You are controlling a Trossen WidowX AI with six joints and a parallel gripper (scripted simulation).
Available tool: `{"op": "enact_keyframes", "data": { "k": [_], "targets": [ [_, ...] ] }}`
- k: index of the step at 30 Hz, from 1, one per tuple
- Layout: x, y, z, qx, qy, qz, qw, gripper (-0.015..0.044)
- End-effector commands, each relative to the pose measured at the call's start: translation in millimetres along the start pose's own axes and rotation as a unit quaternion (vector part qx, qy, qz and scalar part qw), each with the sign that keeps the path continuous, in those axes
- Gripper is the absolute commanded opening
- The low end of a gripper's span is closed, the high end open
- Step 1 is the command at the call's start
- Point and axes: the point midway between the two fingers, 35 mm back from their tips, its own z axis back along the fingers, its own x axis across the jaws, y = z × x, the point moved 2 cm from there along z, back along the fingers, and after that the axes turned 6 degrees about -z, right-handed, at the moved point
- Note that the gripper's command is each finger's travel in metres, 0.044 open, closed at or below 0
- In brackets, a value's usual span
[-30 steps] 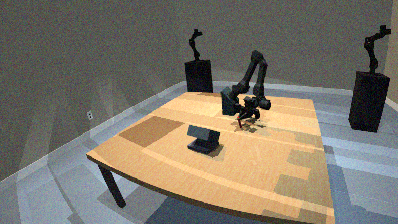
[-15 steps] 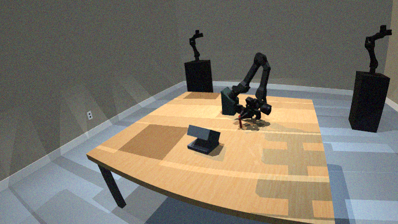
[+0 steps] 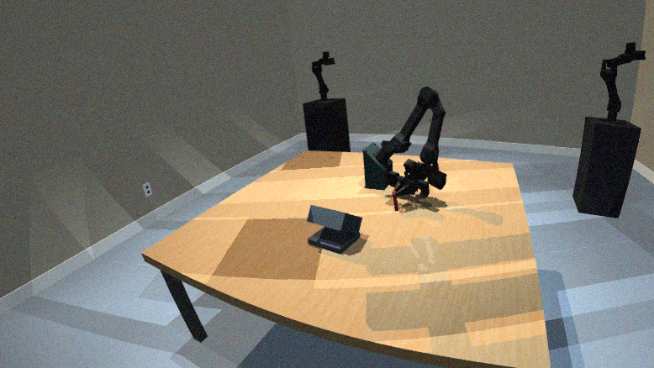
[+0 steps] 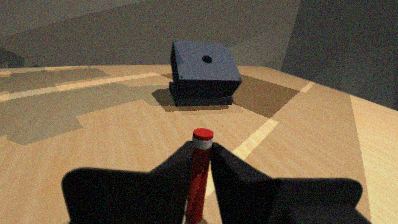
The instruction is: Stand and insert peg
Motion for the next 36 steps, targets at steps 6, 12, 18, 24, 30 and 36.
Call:
{"op": "enact_keyframes", "data": {
  "k": [6, 12, 18, 24, 30, 36],
  "targets": [
    [-0.4, 2.5, -0.2, 0.000, 0.000, 0.001, 1.000, 0.0049],
    [-0.5, 2.6, 1.4, -0.001, 0.000, 0.002, 1.000, 0.0049],
    [-0.8, 4.0, 2.4, -0.003, 0.000, 0.002, 1.000, 0.0049],
    [-1.1, 5.2, 3.2, -0.007, -0.001, 0.001, 1.000, 0.0049],
    [-1.3, 5.9, 4.0, -0.011, -0.001, 0.000, 1.000, 0.0049],
    [-1.5, 6.5, 4.8, -0.016, -0.002, -0.001, 1.000, 0.0049]
  ]
}}
